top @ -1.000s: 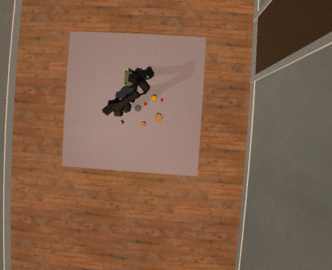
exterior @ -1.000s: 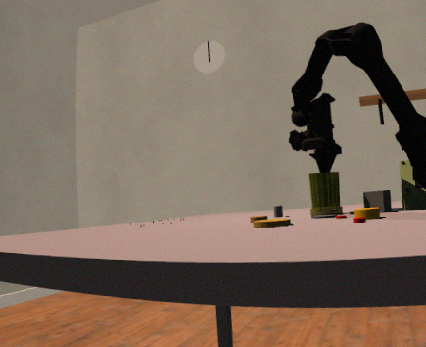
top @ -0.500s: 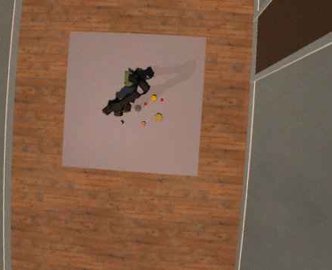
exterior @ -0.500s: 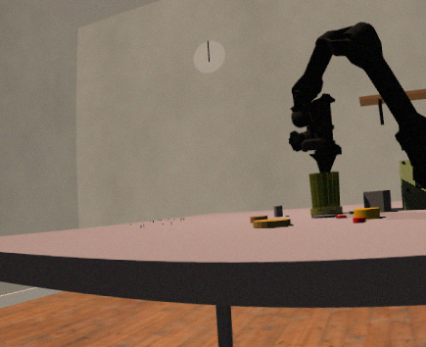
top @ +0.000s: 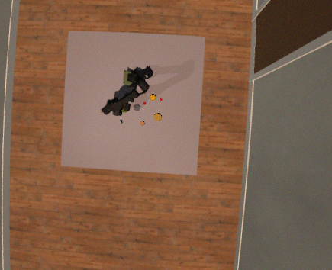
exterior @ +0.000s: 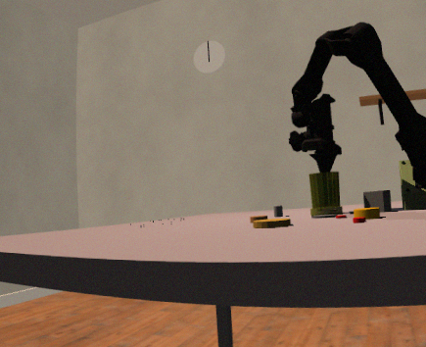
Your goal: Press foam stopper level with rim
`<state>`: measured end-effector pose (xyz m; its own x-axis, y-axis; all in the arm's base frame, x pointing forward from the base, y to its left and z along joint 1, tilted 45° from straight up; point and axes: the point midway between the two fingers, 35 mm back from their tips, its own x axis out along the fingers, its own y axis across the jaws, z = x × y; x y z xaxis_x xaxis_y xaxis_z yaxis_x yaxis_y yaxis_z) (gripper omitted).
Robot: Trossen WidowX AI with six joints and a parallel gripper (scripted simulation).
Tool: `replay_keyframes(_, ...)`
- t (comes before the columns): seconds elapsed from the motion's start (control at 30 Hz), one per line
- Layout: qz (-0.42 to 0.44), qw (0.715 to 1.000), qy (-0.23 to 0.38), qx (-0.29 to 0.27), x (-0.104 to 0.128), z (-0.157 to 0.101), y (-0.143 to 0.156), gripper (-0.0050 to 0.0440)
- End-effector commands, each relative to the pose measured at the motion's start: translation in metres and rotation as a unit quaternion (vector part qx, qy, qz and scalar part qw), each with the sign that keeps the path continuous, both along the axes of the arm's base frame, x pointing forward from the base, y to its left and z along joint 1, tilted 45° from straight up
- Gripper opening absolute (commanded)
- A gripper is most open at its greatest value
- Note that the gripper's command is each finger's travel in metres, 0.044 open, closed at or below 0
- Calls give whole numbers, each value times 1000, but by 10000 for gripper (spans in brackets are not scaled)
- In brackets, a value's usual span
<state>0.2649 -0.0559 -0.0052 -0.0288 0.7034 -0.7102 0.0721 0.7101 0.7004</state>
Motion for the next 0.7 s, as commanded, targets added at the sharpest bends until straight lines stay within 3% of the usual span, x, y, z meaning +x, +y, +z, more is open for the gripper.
replay_keyframes(0.0,9,1000,9,2,-2,-3,5,0)
replay_keyframes(0.27,9,1000,10,2,0,2,0,0)
replay_keyframes(0.67,10,1000,11,3,7,64,-64,0)
